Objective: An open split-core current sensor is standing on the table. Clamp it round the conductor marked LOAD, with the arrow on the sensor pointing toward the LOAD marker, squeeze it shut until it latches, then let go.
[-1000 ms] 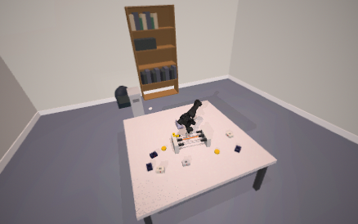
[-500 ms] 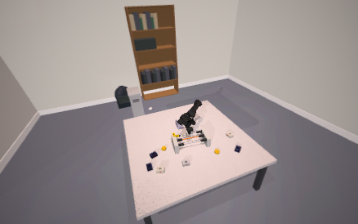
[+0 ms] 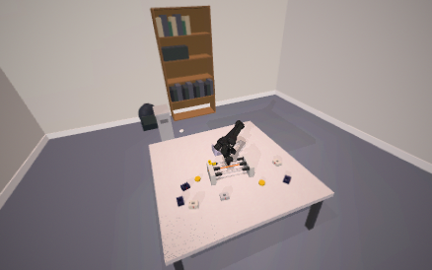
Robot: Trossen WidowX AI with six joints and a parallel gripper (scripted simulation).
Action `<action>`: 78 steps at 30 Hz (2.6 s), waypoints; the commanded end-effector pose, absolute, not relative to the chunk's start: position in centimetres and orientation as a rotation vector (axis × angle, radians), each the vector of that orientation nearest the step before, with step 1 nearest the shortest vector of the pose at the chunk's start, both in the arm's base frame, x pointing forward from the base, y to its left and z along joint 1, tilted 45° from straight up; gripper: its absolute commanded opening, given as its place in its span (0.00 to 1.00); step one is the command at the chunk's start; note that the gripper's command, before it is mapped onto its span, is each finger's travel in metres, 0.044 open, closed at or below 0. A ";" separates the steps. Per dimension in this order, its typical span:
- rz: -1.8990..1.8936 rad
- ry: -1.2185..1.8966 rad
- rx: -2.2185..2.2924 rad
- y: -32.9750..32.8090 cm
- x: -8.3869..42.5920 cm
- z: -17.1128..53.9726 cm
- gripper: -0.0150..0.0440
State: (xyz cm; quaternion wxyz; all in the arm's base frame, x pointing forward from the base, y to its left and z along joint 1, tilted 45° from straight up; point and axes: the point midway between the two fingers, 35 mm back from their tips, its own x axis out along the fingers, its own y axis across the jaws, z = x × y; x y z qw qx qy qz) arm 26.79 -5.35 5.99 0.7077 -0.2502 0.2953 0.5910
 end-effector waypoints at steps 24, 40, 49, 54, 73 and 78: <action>1.315 0.655 -0.555 -3.5 27.1 4.2 0.92; 1.315 0.655 -0.555 -3.5 27.1 4.2 0.74; 1.315 0.655 -0.555 -3.5 27.1 4.2 0.34; 1.315 0.655 -0.555 -3.5 27.1 4.2 0.25; 1.315 0.655 -0.555 -3.5 27.1 4.2 0.25; 1.315 0.655 -0.555 -3.5 27.1 4.2 0.25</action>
